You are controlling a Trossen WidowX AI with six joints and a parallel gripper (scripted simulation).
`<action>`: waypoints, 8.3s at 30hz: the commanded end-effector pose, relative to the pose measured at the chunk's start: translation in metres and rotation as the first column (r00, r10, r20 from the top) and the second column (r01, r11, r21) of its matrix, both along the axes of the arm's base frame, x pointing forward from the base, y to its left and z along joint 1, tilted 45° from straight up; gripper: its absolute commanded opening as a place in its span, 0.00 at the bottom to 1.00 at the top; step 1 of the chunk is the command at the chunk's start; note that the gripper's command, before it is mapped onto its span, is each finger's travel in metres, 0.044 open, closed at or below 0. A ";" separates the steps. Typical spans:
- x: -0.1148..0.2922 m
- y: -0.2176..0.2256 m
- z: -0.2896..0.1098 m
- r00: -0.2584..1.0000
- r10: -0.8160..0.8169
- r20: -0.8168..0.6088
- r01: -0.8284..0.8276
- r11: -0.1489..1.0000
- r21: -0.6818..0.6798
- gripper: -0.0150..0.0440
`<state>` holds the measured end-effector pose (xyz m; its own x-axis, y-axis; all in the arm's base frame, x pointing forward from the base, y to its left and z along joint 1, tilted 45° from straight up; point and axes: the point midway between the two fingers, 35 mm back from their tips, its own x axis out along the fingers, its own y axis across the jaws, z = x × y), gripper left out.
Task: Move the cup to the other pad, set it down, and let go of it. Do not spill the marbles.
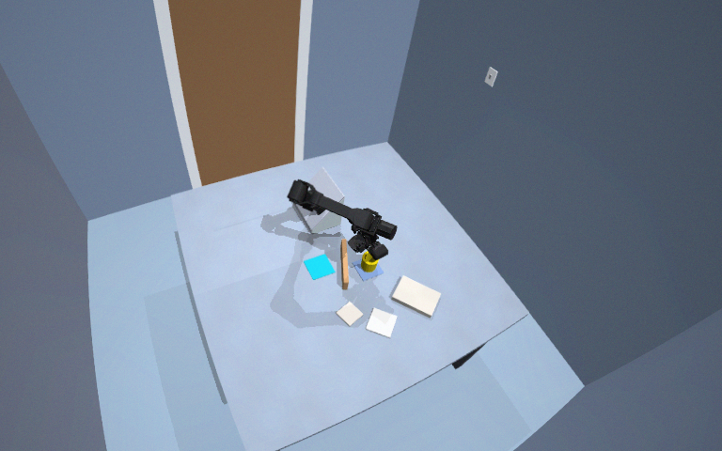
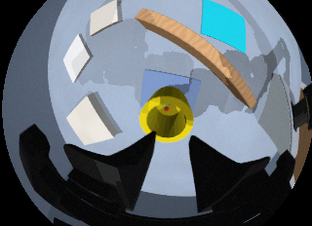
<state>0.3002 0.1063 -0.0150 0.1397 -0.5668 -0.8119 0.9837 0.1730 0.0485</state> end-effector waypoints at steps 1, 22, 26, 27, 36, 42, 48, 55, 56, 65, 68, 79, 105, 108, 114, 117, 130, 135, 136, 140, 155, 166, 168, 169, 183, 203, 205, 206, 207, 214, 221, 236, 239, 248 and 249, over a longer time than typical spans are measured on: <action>-0.019 0.002 -0.018 0.996 -0.084 0.023 0.087 0.985 -0.151 0.54; -0.016 -0.012 -0.032 0.996 -0.084 0.023 0.086 0.985 -0.150 0.54; -0.015 -0.017 -0.037 0.996 -0.084 0.023 0.086 0.985 -0.150 0.54; -0.015 -0.018 -0.038 0.996 -0.084 0.023 0.086 0.985 -0.150 0.54; -0.013 -0.029 -0.048 0.996 -0.084 0.024 0.086 0.985 -0.151 0.54; -0.013 -0.036 -0.055 0.996 -0.084 0.024 0.087 0.985 -0.152 0.54; -0.013 -0.043 -0.061 0.996 -0.084 0.024 0.087 0.984 -0.153 0.54; -0.013 -0.043 -0.061 0.996 -0.088 0.025 0.091 0.984 -0.150 0.50; -0.013 -0.043 -0.061 0.996 -0.088 0.025 0.091 0.984 -0.150 0.49; -0.013 -0.043 -0.061 0.996 -0.088 0.025 0.091 0.984 -0.150 0.39; -0.013 -0.043 -0.061 0.996 -0.088 0.025 0.091 0.984 -0.150 0.36; -0.013 -0.038 -0.057 0.996 -0.088 0.025 0.091 0.985 -0.149 0.25; -0.017 0.015 -0.006 0.997 -0.078 0.023 0.081 0.985 -0.152 0.25; -0.017 0.015 -0.006 0.997 -0.078 0.023 0.081 0.985 -0.152 0.25; -0.017 0.015 -0.006 0.997 -0.078 0.023 0.081 0.985 -0.152 0.25; -0.017 0.015 -0.006 0.997 -0.078 0.023 0.081 0.985 -0.152 0.25; -0.024 0.002 0.006 0.996 -0.081 0.023 0.084 0.985 -0.152 0.25; -0.028 -0.004 0.012 0.996 -0.082 0.022 0.085 0.985 -0.152 0.25; -0.028 -0.005 0.014 0.996 -0.082 0.022 0.085 0.985 -0.152 0.25; -0.031 -0.010 0.018 0.996 -0.083 0.022 0.085 0.985 -0.152 0.25; -0.041 -0.029 0.037 0.996 -0.084 0.021 0.086 0.984 -0.154 0.25; -0.049 -0.043 0.051 0.996 -0.084 0.021 0.086 0.984 -0.154 0.25; -0.050 -0.046 0.053 0.996 -0.084 0.021 0.086 0.984 -0.155 0.25; -0.051 -0.047 0.054 0.996 -0.084 0.021 0.086 0.984 -0.155 0.25; -0.060 -0.064 0.071 0.996 -0.084 0.020 0.086 0.984 -0.156 0.25; -0.073 -0.089 0.094 0.996 -0.084 0.019 0.086 0.984 -0.157 0.25; -0.074 -0.091 0.097 0.996 -0.084 0.019 0.086 0.984 -0.157 0.25; -0.075 -0.093 0.098 0.996 -0.084 0.019 0.086 0.984 -0.157 0.25; -0.076 -0.094 0.099 0.996 -0.084 0.019 0.086 0.984 -0.157 0.25; -0.080 -0.102 0.107 0.996 -0.084 0.019 0.086 0.984 -0.158 0.25; -0.085 -0.111 0.115 0.996 -0.084 0.018 0.086 0.984 -0.158 0.25; -0.095 -0.127 0.129 0.996 -0.084 0.018 0.086 0.983 -0.159 0.25; -0.094 -0.129 0.127 0.996 -0.084 0.018 0.086 0.984 -0.159 0.25; -0.093 -0.136 0.120 0.996 -0.084 0.018 0.085 0.984 -0.158 0.25; -0.093 -0.137 0.119 0.996 -0.084 0.018 0.085 0.984 -0.158 0.25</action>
